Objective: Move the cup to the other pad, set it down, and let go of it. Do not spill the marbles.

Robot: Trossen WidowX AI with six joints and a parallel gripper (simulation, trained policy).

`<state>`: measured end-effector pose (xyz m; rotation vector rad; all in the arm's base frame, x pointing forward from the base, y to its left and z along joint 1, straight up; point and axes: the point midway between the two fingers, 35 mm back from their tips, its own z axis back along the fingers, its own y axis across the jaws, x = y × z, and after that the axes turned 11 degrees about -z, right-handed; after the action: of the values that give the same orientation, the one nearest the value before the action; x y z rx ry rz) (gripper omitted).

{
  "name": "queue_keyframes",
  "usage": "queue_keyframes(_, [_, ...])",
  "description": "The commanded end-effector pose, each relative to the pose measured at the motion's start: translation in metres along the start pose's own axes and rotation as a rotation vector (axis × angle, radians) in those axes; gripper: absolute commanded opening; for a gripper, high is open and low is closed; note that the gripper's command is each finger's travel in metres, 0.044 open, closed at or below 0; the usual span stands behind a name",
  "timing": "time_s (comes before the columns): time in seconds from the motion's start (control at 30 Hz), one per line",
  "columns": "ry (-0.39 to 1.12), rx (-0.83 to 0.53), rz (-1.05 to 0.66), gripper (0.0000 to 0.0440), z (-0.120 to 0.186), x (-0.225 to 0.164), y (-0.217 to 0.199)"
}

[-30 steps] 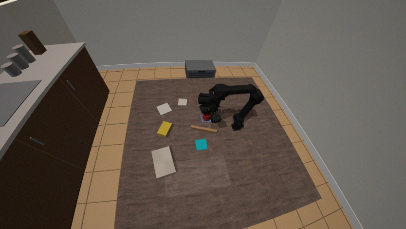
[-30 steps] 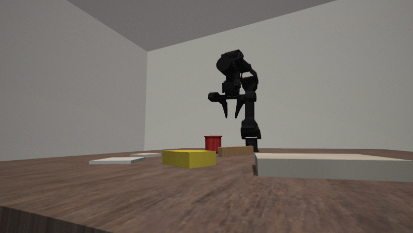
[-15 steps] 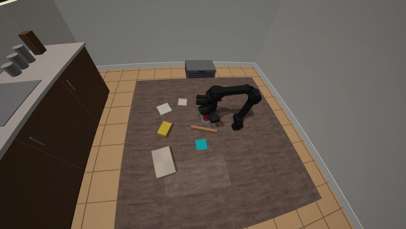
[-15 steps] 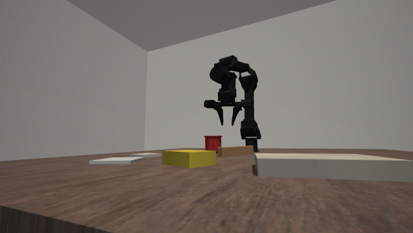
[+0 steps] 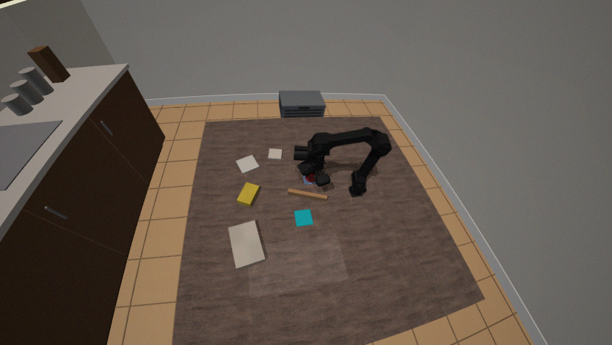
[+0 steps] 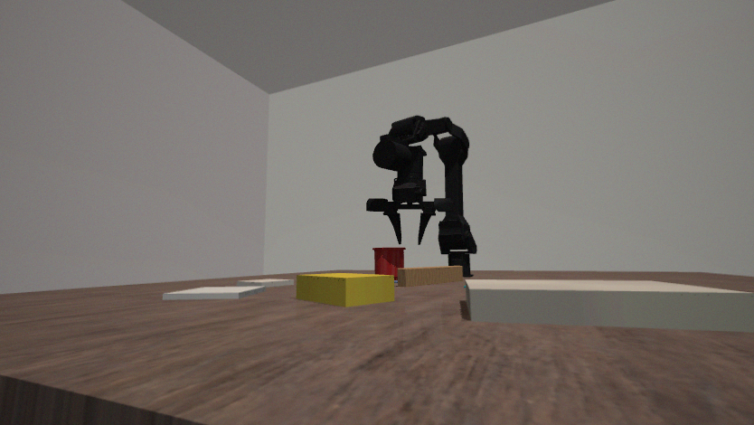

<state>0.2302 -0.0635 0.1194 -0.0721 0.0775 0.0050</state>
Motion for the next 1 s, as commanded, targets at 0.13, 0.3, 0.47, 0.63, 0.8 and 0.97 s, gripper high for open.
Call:
queue_keyframes(0.13, [0.033, 0.005, 0.049, 0.0197, -0.021, -0.002, -0.005])
queue_keyframes(0.3, [0.045, 0.011, 0.092, 0.0196, -0.036, -0.002, -0.007])
queue_keyframes(0.47, [0.054, 0.02, 0.149, 0.0195, -0.052, -0.003, -0.008])
queue_keyframes(0.63, [0.058, 0.029, 0.22, 0.013, -0.064, -0.004, -0.008])
queue_keyframes(0.8, [0.06, 0.027, 0.292, 0.0023, -0.068, -0.005, -0.011])
queue_keyframes(0.97, [0.047, 0.027, 0.355, 0.0, -0.063, -0.002, -0.011])
